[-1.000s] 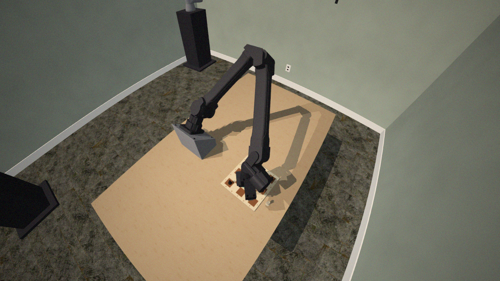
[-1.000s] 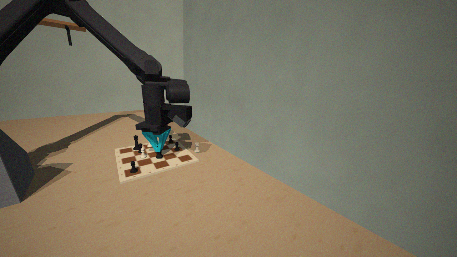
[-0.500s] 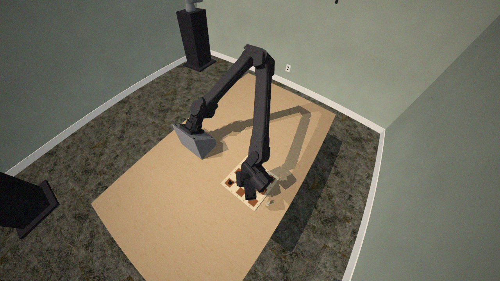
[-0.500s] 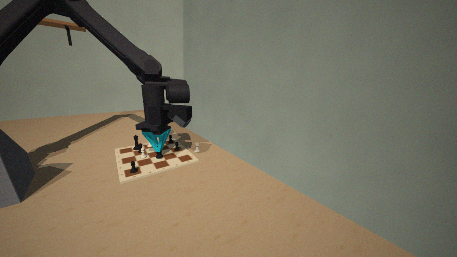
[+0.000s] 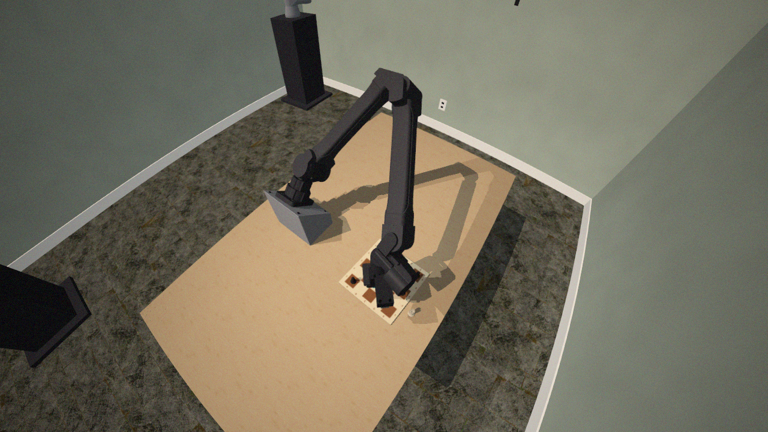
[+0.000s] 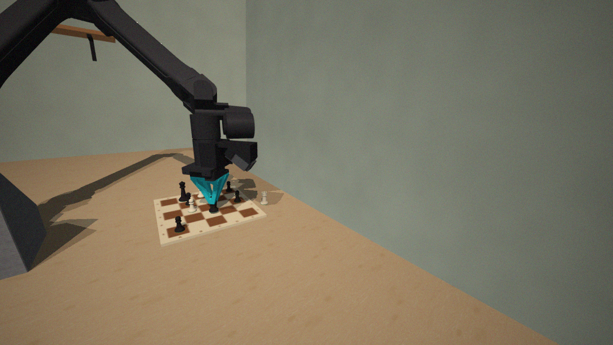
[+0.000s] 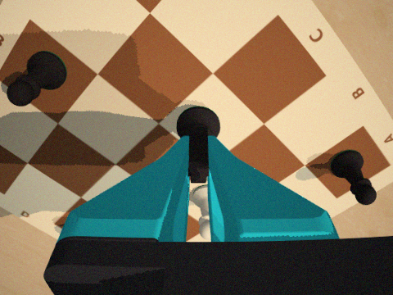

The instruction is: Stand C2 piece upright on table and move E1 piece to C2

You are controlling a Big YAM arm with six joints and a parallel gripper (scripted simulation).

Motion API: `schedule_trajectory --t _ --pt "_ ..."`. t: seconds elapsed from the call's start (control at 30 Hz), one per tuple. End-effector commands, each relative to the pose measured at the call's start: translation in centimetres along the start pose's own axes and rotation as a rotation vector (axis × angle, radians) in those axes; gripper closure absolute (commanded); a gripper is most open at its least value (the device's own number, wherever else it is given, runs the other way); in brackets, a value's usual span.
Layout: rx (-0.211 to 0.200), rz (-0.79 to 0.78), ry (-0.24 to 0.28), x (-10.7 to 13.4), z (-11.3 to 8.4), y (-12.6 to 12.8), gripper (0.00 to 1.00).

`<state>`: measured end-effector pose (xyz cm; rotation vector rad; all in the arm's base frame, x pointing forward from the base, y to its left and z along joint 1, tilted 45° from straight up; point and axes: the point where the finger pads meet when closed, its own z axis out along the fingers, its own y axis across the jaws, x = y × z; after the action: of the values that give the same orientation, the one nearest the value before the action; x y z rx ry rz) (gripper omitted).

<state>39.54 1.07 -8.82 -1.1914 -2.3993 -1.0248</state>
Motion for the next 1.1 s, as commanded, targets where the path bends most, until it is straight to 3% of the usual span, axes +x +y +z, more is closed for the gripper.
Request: schedule_trajectory --t 0.0,1.07 --pt "0.016 0.002 0.02 0.53 1.13 -0.04 1.0" --pt "0.015 -0.025 0.015 0.5 1.03 -0.45 1.0"
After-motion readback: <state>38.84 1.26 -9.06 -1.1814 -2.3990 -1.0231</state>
